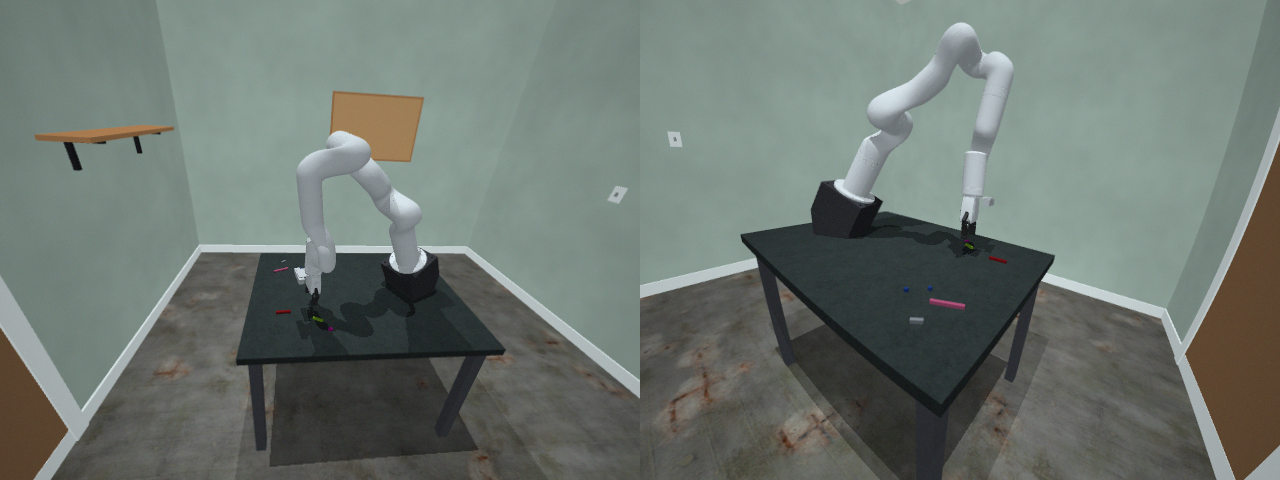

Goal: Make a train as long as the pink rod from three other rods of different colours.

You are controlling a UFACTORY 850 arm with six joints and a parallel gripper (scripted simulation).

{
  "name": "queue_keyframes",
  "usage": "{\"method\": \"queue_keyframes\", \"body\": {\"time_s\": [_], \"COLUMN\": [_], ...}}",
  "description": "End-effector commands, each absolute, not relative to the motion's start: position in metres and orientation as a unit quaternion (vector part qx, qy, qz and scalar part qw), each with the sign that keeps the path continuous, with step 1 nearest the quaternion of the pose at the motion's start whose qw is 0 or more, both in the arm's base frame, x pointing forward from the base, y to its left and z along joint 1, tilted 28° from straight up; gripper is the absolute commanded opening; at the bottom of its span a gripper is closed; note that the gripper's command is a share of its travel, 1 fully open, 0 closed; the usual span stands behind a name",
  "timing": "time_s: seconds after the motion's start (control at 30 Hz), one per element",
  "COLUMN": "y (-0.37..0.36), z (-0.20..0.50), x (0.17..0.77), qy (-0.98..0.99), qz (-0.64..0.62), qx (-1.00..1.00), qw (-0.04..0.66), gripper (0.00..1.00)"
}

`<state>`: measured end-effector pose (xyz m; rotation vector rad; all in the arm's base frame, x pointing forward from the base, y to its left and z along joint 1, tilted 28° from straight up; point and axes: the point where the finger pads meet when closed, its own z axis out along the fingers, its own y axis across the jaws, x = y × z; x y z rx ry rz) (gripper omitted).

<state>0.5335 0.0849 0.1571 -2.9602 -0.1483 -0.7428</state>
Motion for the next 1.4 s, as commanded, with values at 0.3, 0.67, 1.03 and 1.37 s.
{"method": "queue_keyframes", "body": {"time_s": [0.3,0.67,1.03,1.37], "y": [0.0837,0.0837,0.0837,0.0837], "z": [0.1599,0.1599,0.1599,0.1599], "x": [0.5393,0.5393,0.5393,0.5393], "qy": [0.066,0.066,0.066,0.066], "qz": [-0.225,-0.225,-0.225,-0.225], "qx": [-0.968,-0.968,-0.968,-0.968], "qw": [0.094,0.094,0.094,0.094], "gripper": [1.0,1.0,1.0,1.0]}}
